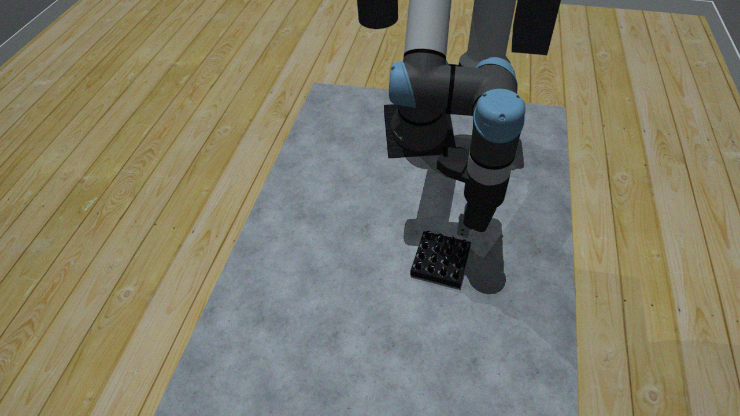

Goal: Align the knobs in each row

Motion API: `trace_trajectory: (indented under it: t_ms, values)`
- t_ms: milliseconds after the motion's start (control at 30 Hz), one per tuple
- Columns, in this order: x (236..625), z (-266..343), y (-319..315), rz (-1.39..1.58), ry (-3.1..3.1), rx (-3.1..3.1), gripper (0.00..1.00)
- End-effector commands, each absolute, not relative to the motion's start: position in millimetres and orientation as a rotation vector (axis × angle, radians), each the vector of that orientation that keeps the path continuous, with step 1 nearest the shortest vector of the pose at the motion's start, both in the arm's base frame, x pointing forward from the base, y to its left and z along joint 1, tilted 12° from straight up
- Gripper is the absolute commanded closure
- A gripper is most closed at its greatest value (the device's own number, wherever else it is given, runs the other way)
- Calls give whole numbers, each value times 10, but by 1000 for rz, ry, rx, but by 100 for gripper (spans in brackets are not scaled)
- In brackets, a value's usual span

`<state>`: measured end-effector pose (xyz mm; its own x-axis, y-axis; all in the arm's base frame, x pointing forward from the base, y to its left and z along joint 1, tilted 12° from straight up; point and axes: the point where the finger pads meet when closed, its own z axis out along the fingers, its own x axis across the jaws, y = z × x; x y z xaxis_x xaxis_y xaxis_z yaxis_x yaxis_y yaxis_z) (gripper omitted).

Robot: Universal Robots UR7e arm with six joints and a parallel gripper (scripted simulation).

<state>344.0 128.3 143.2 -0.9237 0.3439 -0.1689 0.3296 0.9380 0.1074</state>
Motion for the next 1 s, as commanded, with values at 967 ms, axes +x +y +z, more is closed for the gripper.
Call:
trace_trajectory:
  t_ms: [967]
  values:
    - [3286, 1477, 1280, 235, 2346, 1877, 54]
